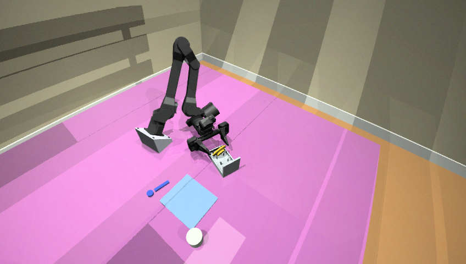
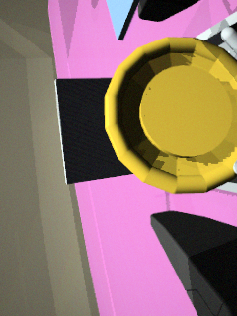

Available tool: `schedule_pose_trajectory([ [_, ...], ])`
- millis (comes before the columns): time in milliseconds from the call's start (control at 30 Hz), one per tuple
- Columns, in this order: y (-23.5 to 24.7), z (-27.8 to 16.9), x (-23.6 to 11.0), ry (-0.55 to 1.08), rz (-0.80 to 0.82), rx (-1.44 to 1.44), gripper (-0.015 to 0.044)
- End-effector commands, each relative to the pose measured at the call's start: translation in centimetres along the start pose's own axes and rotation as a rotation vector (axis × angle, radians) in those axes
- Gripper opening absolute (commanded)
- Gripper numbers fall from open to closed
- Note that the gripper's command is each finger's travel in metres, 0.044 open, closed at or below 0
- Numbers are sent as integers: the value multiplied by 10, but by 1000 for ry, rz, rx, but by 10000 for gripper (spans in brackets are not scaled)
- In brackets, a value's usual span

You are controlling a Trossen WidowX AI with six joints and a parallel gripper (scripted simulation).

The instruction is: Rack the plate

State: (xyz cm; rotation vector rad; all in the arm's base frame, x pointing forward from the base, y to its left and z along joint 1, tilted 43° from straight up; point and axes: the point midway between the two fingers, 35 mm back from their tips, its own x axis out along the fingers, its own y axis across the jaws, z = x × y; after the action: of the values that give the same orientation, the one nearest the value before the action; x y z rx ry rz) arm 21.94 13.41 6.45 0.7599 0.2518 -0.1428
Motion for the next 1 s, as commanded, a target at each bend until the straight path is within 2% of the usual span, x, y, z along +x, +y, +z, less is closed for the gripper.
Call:
schedule_pose_trajectory([
  [0,0,0,0,0,0,-1,400],
  [167,5,15,6,7,-14,-6,400],
  [600,10,115,10,-4,-20,-54,400],
  [800,8,116,13,-3,-22,-60,400],
  [967,2,118,22,54,-93,-178,400],
])
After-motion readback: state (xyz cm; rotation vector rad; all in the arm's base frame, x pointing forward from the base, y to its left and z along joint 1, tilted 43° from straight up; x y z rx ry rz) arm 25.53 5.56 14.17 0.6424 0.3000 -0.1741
